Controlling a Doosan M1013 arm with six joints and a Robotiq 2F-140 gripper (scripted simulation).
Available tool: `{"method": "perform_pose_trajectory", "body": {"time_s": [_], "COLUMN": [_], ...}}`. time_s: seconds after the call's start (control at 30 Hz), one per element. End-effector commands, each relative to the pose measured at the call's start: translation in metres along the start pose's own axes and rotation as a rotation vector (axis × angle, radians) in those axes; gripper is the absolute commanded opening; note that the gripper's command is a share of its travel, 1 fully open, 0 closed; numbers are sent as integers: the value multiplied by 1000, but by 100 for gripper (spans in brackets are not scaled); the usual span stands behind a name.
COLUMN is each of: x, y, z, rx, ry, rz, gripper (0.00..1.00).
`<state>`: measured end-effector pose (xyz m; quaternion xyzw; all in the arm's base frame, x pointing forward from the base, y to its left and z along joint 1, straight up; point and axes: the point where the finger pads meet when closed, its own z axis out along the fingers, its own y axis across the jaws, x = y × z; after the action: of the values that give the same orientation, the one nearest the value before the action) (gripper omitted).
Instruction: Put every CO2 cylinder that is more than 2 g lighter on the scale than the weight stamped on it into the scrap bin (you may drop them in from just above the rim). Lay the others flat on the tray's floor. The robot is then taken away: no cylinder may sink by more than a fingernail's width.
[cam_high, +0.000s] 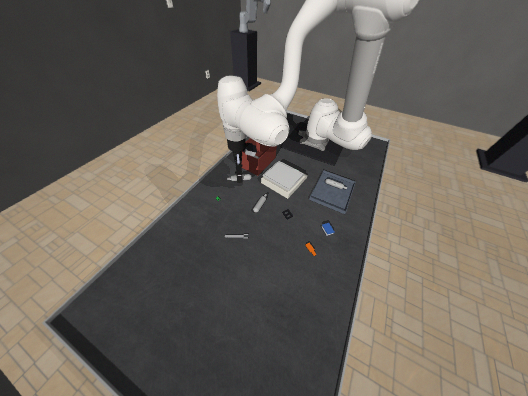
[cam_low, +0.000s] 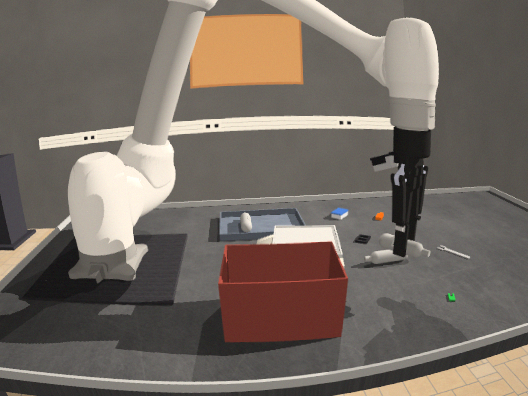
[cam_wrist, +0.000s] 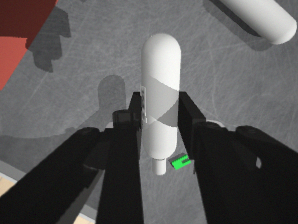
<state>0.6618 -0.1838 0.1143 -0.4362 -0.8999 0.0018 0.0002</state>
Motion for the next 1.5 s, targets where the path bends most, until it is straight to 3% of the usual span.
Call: {"method": "perform_pose_trajectory", "body": {"time_s": [0.0, 0.1, 0.17, 0.3, 0.8, 0.87, 0.97, 1.23, 1.3, 1.33, 1.47], "x": [0, 0, 0, 0, 7, 29, 87, 191, 191, 229, 237], "y": [0, 0, 0, 0, 1, 1, -2, -25, -25, -34, -36], "z": [-38, -63, -63, -81, -85, -87, -91, -85, -85, -84, -84], "rx": [0, 0, 0, 0, 0, 0, 0, -2, -2, 0, 0], "ry": [0, 0, 0, 0, 0, 0, 0, 8, 8, 1, 1], "rz": [0, 0, 0, 0, 25, 95, 287, 714, 714, 803, 811], "gripper": [10, 10, 10, 10, 10, 10, 10, 10, 10, 10, 10]}}
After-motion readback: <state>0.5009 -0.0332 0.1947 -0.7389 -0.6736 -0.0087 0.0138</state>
